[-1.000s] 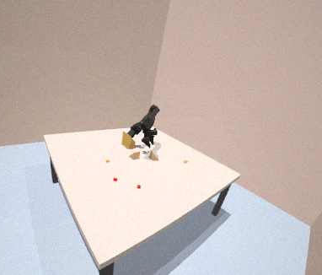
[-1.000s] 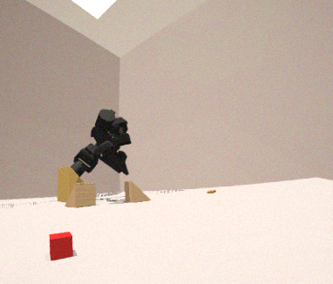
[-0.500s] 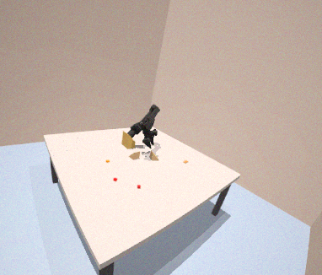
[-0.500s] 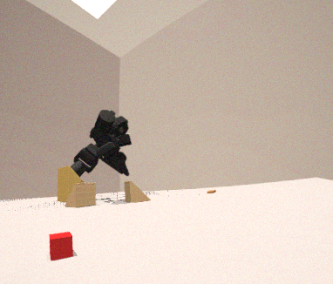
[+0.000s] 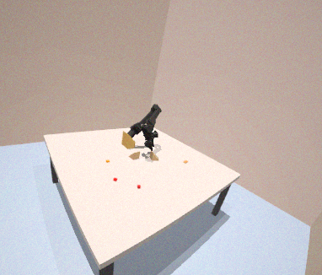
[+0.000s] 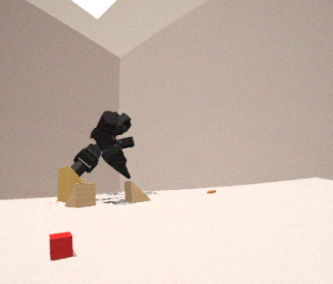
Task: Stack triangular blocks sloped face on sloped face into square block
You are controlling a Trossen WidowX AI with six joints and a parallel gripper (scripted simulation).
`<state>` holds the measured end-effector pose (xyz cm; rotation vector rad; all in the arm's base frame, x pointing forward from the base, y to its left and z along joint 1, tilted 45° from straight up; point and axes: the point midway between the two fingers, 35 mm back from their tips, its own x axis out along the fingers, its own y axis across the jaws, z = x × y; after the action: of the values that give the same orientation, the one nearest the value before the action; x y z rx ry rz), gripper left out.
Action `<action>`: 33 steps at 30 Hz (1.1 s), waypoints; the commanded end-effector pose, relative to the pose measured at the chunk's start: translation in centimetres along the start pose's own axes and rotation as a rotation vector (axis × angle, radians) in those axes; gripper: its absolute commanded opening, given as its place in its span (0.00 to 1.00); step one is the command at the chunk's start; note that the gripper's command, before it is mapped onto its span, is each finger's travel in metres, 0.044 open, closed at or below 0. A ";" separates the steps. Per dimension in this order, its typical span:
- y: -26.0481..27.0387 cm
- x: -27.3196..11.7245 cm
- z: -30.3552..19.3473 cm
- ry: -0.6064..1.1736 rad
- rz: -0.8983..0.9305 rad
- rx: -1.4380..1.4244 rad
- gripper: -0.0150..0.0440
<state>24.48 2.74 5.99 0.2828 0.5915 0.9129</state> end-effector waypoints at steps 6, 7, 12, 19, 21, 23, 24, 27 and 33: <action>-0.6 1.2 0.0 0.001 0.050 -0.069 1.00; -0.7 1.3 0.0 0.001 0.054 -0.075 1.00; -1.0 2.0 -0.1 0.001 0.078 -0.109 1.00; -1.4 2.9 -0.2 0.001 0.109 -0.156 1.00; -1.5 3.2 -0.3 0.000 0.118 -0.169 1.00; -1.6 3.5 -0.4 -0.001 0.127 -0.182 1.00; -1.7 3.6 -0.4 -0.001 0.132 -0.188 1.00; -1.9 4.1 -0.5 -0.003 0.146 -0.207 1.00; -2.2 4.9 -0.8 -0.008 0.174 -0.244 1.00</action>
<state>27.83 4.73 3.43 0.1243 0.4473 1.1088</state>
